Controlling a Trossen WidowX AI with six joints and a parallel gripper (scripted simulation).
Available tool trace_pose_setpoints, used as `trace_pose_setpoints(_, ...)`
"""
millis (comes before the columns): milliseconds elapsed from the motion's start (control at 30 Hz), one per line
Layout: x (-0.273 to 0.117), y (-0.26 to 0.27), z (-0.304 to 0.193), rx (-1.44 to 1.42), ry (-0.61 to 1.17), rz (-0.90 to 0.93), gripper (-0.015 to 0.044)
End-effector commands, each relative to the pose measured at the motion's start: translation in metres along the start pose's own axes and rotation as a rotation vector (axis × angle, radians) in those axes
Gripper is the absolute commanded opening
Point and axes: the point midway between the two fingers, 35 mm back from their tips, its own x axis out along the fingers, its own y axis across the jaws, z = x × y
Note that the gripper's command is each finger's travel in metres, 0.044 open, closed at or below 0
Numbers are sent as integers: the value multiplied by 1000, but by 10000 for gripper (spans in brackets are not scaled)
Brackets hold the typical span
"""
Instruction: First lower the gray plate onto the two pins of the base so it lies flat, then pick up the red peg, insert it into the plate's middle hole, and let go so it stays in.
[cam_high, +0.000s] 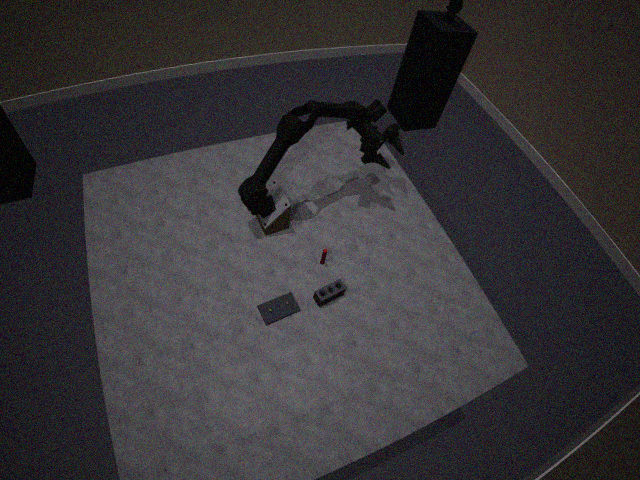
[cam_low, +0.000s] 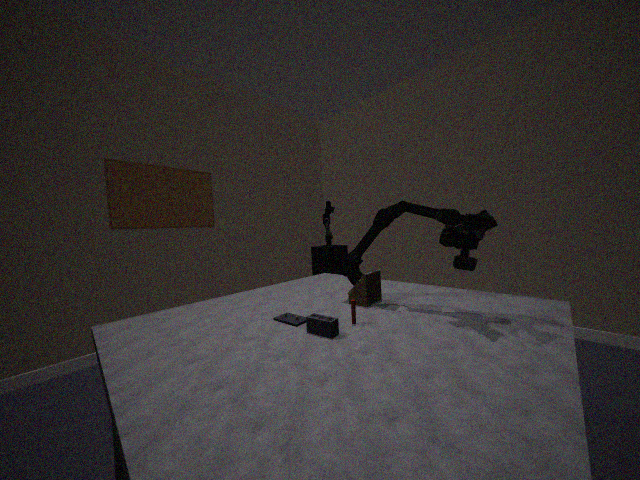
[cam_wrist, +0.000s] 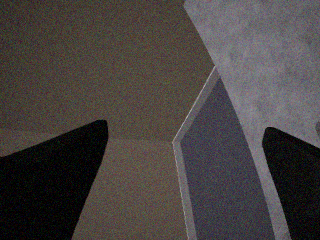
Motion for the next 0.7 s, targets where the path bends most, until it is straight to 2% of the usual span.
trace_pose_setpoints(0, 0, 0, 0, 0, 0, 0, 426)
trace_pose_setpoints(133, 18, 7, 17, 17, -17, -61, 440)
trace_pose_setpoints(333, 76, 20, 85, 74, -71, -273, 440)
trace_pose_setpoints(667, 157, -2, 259, 169, -143, -750, 440)
